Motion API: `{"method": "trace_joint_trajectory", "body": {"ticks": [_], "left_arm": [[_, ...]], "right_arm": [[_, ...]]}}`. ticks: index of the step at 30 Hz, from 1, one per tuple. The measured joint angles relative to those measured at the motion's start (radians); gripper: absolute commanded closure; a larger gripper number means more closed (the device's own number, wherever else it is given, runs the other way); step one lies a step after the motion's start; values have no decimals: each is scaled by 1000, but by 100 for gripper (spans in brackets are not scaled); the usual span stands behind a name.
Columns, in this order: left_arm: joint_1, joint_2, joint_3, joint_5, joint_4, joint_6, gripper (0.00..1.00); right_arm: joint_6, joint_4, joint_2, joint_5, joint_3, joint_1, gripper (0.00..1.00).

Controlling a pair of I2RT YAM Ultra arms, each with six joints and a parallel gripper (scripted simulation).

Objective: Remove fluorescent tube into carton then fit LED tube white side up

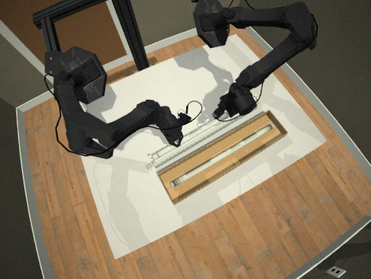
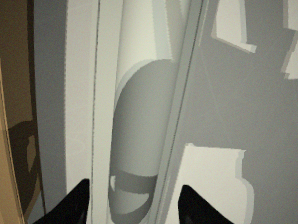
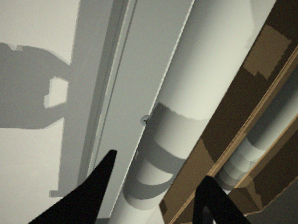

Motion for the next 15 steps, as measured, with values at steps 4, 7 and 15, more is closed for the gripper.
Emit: {"method": "trace_joint_trajectory", "body": {"ticks": [4, 7, 15], "left_arm": [[18, 34, 8, 14, 35, 21, 51], [32, 55, 15, 19, 52, 30, 51], [34, 61, 22, 28, 73, 43, 89]], "right_arm": [[-19, 12, 26, -16, 26, -21, 51], [-27, 16, 42, -24, 43, -33, 51], [-39, 17, 48, -34, 55, -35, 51]]}}
